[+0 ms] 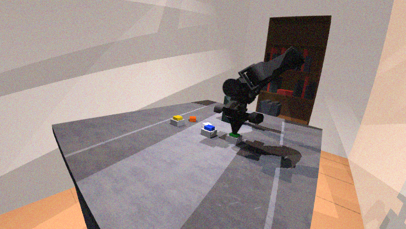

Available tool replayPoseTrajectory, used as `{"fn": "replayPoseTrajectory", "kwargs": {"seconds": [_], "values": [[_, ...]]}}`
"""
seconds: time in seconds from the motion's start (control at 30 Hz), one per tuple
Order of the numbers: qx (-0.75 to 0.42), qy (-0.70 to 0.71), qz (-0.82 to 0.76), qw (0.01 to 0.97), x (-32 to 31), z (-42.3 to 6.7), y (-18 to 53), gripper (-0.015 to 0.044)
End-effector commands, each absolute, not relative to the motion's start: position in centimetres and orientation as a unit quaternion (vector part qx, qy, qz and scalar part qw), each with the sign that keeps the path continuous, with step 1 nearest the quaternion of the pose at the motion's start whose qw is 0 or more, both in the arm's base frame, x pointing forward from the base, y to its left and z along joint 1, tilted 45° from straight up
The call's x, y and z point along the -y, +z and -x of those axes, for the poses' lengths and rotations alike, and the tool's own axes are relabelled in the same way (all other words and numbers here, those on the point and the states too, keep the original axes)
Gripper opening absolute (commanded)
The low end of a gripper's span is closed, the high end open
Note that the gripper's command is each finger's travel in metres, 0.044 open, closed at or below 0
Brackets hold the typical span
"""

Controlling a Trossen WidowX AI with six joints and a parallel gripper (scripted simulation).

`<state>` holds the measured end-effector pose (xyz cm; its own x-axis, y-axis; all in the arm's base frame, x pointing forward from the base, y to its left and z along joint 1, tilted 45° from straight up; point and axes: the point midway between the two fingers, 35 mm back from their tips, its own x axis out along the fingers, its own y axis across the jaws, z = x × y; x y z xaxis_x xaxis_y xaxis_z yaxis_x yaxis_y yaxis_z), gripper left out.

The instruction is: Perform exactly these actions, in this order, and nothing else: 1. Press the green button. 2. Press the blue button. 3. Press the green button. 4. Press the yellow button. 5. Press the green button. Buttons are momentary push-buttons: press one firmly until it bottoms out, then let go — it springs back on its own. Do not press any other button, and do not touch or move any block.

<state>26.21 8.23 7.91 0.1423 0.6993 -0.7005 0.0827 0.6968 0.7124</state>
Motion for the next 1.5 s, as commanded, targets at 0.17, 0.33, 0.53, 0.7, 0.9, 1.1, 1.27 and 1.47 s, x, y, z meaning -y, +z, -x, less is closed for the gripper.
{"fn": "replayPoseTrajectory", "kwargs": {"seconds": [0.17,0.33,0.53,0.7,0.9,1.1,1.27,1.47], "values": [[-0.618,0.225,-0.319,0.682,-8.4,-26.0,7.8,0.002],[-0.619,0.224,-0.318,0.683,-6.0,-25.6,10.0,0.002],[-0.619,0.224,-0.318,0.682,-5.7,-25.6,10.3,0.002],[-0.62,0.222,-0.318,0.682,-1.8,-24.8,14.2,0.002],[-0.62,0.223,-0.318,0.682,-1.6,-24.8,14.4,0.002],[-0.623,0.206,-0.321,0.683,1.9,-26.6,12.2,0.002],[-0.63,0.184,-0.328,0.68,7.8,-28.2,7.7,0.002],[-0.628,0.195,-0.319,0.683,13.5,-28.6,2.2,0.002]]}}
